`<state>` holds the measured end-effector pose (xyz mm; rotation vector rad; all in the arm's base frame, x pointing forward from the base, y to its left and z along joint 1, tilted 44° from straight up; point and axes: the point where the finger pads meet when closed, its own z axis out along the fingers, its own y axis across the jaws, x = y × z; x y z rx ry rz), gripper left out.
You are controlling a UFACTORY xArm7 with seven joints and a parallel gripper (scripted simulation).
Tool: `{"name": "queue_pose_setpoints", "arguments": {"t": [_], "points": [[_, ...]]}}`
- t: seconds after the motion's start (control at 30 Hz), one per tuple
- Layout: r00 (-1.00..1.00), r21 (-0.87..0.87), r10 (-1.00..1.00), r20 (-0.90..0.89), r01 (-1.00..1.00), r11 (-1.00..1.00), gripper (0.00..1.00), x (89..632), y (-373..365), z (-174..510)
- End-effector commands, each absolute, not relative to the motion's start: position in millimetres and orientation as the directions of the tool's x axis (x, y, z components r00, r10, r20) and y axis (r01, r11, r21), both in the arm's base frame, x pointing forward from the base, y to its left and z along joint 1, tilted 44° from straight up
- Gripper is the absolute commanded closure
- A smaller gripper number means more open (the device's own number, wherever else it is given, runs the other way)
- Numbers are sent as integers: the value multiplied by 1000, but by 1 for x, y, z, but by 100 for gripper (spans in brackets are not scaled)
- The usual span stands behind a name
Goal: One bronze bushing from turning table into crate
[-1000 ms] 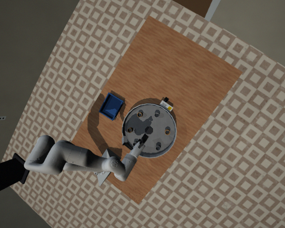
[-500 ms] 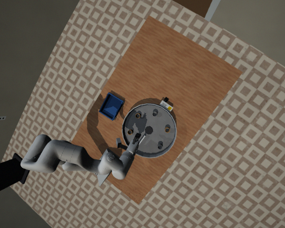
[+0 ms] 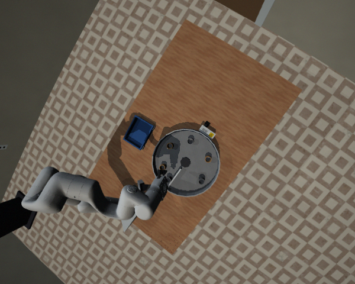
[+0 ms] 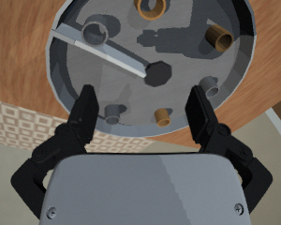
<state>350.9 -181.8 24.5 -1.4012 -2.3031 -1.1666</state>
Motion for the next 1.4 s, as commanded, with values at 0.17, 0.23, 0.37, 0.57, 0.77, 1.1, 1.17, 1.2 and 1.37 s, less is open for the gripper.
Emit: {"name": "queue_pose_setpoints", "arguments": {"t": [0.17,0.23,0.37,0.57,0.77,1.1,1.17,1.2,1.37], "points": [[-654,496,575,491,753,432,0,328,-189,34],[-660,494,570,490,749,442,0,326,-189,35],[-661,494,569,489,748,443,0,326,-189,35],[-661,494,569,489,748,443,0,326,-189,35],[-661,494,569,489,748,443,0,326,-189,35],[-661,494,569,489,748,443,88,326,-189,35],[-661,494,569,489,748,443,88,326,-189,35],[-661,494,569,489,748,443,88,326,-189,35],[-661,494,569,489,748,443,88,326,-189,35]]}}
